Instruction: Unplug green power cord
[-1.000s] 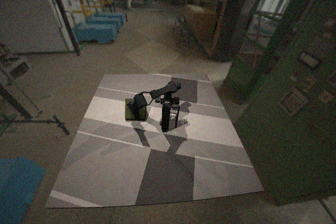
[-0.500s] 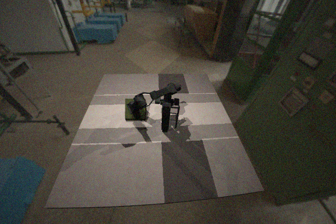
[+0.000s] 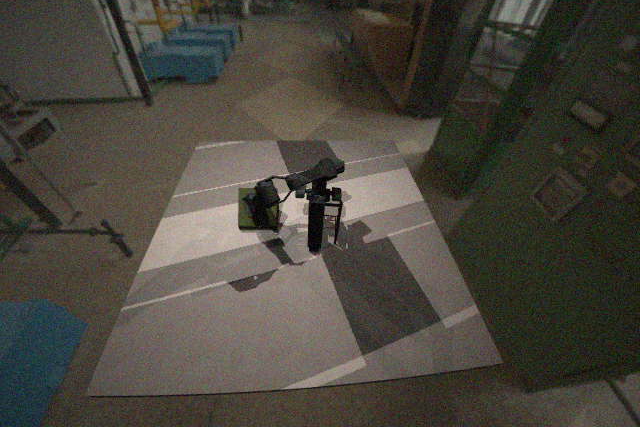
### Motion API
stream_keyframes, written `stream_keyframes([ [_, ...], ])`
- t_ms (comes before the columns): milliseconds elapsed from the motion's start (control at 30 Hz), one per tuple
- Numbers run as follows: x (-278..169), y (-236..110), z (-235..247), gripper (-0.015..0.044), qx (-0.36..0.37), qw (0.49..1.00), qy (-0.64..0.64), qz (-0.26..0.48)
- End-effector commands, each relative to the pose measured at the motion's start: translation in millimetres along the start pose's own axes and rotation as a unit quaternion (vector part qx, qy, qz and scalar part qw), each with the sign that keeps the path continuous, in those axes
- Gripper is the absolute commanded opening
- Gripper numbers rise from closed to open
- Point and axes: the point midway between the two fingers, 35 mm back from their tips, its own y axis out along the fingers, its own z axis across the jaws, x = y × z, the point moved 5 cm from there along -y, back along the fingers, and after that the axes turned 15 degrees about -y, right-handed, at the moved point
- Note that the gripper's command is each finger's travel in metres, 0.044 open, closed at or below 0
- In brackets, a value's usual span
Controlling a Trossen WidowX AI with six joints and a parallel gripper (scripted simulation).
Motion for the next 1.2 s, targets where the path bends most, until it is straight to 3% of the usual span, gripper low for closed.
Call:
stream_keyframes([
  [0, 2, 0, -1, 0.0000, -0.001, 1.000, 0.001, 0.000],
  [300, 16, -1, -6, 0.0000, -0.001, 1.000, 0.000, 0.000],
  [733, 8, 0, -2, 0.0341, -0.002, 1.000, -0.001, 0.003],
  [867, 27, -5, -9, 0.0440, -0.002, 1.000, -0.001, 0.002],
  [1000, 64, -12, -17, 0.0440, -0.002, 1.000, -0.001, 0.001],
  [1167, 67, -12, -18, 0.0440, -0.002, 1.000, -0.001, 0.001],
])
